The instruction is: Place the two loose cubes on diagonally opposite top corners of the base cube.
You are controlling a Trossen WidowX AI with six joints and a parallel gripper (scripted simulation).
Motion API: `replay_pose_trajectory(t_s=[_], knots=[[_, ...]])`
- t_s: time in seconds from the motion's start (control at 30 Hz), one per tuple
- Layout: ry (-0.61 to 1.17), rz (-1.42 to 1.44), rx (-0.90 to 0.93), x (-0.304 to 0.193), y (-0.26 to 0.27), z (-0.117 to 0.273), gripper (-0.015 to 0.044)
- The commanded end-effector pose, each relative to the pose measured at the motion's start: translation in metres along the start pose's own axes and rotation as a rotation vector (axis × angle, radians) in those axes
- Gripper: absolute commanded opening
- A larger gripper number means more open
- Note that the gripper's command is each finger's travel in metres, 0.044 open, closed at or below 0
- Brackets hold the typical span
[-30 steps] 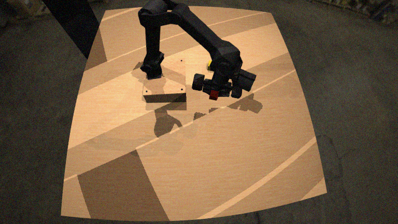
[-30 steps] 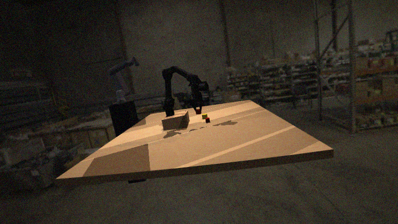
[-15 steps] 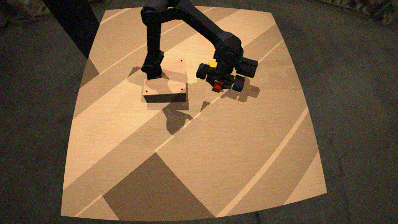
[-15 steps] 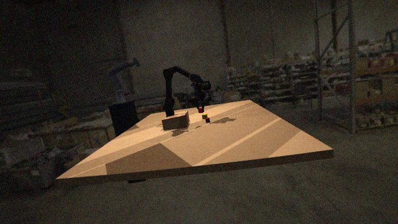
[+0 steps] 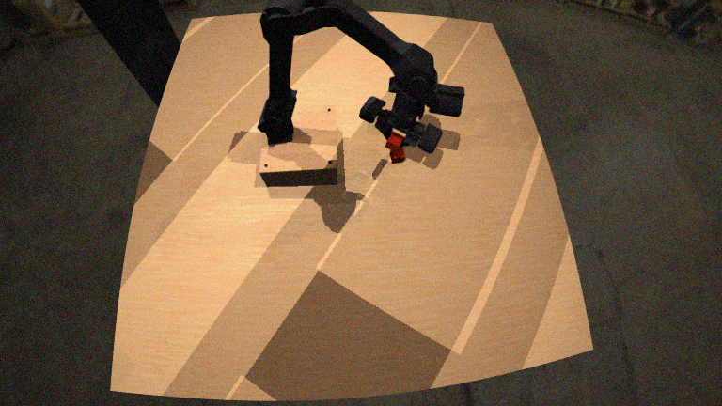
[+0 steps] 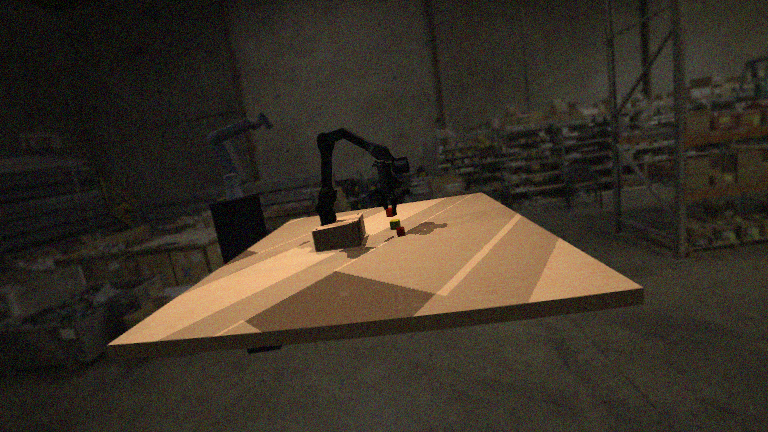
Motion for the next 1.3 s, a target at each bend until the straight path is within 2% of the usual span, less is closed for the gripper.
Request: replay_pose_trajectory(t_s=[0.0, 1.27], knots=[[-0.003, -0.041, 0.004, 0.009, 0.005, -0.003, 0.0105], [-0.009, -0.463, 0.017, 0.104, 0.068, -0.024, 0.0105]])
Point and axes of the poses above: the point midway between the two fingers, 35 mm back from their tips, its own z axis back along the fingers, its own y axis across the jaws, x = y × z, the point moved 1 cm from there along z, back along the fingers, and after that the axes turned 6 degrees about z, right-handed, at the moved point
